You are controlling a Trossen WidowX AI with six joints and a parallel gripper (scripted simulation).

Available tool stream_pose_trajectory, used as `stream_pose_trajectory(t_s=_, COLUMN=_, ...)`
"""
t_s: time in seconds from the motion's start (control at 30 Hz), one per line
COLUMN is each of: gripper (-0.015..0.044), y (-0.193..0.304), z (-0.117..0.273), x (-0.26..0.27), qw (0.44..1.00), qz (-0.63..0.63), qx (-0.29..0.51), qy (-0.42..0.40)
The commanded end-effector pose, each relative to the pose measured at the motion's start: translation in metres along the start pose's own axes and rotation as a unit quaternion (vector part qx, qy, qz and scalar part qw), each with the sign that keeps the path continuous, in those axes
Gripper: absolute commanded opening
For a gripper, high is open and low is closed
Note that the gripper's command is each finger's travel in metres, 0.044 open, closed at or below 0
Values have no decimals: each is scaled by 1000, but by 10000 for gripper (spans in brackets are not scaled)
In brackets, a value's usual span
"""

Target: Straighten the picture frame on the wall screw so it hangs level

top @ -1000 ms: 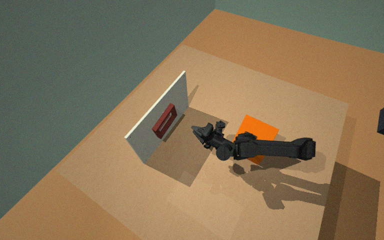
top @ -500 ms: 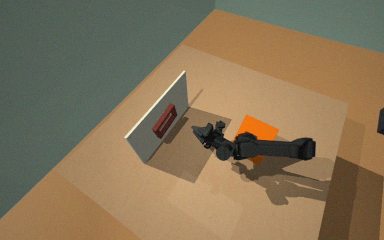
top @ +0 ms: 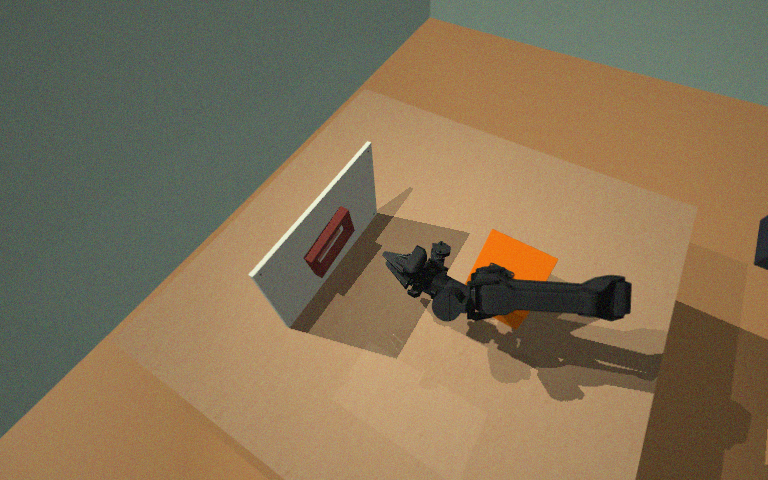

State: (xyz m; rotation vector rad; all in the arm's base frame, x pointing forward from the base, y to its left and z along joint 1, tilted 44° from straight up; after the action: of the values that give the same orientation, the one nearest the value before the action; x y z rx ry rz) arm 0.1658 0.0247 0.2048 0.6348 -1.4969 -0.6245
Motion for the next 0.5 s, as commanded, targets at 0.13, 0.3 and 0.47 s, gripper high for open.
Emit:
stream_pose_trajectory(t_s=0.13, gripper=260, y=4, z=-15, x=-7, qw=1000, qz=-1, qx=0, qy=-1)
stream_pose_trajectory(t_s=0.3, gripper=260, y=5, z=-35, x=-20, qw=1000, qz=-2, qx=0, qy=-2)
stream_pose_trajectory(t_s=0.47, gripper=260, y=1, z=-50, x=-36, qw=1000, qz=-2, qx=0, qy=-2)
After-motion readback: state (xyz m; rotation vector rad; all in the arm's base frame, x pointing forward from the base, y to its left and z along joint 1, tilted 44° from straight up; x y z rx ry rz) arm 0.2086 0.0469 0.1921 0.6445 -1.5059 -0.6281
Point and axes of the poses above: the point midway between the two fingers, 35 mm back from their tips, its own z axis back along the fingers, its own x axis across the jaws, y = z × x, the point moved 4 cm from there along z, back along the fingers, and after that the axes turned 11 degrees about -z, right-handed, at the moved point
